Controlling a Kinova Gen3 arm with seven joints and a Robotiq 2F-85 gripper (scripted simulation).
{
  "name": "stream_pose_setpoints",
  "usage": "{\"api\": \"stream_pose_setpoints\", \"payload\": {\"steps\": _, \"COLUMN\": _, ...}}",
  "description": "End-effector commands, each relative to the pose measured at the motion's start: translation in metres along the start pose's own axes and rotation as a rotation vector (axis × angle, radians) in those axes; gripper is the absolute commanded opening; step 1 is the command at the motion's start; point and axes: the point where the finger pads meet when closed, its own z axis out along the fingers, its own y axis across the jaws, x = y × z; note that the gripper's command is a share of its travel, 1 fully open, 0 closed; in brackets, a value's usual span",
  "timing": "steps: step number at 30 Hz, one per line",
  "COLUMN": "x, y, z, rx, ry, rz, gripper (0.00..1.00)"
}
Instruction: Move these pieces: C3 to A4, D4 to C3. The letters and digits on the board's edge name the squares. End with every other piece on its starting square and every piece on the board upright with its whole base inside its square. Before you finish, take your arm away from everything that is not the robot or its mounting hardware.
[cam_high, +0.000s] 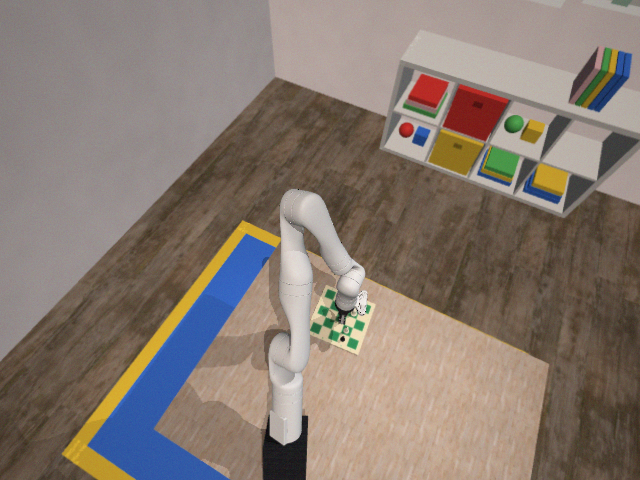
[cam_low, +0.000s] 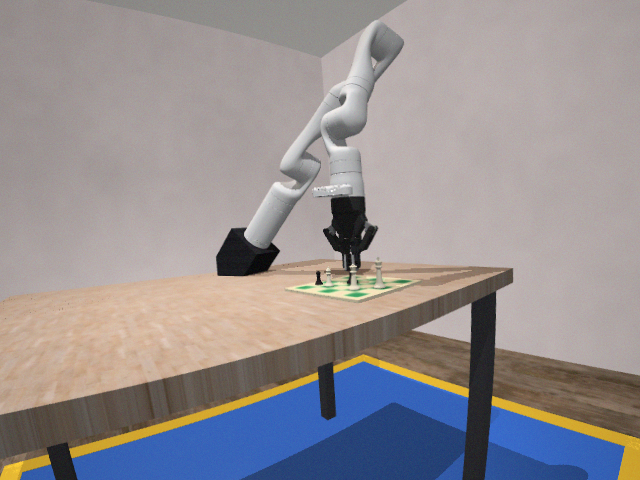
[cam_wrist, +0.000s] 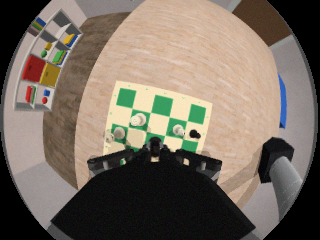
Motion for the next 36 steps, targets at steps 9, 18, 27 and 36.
{"api": "stream_pose_setpoints", "payload": {"steps": 9, "x": 0.001, "y": -0.002, "z": -0.014, "rx": 0.006, "ry": 0.003, "rz": -0.001, "gripper": 0.0}}
{"api": "stream_pose_setpoints", "payload": {"steps": 18, "x": 0.001, "y": -0.002, "z": -0.029, "rx": 0.006, "ry": 0.003, "rz": -0.001, "gripper": 0.0}}
{"api": "stream_pose_setpoints", "payload": {"steps": 27, "x": 0.001, "y": -0.002, "z": -0.043, "rx": 0.006, "ry": 0.003, "rz": -0.001, "gripper": 0.0}}
{"api": "stream_pose_setpoints", "payload": {"steps": 36, "x": 0.001, "y": -0.002, "z": -0.064, "rx": 0.006, "ry": 0.003, "rz": -0.001, "gripper": 0.0}}
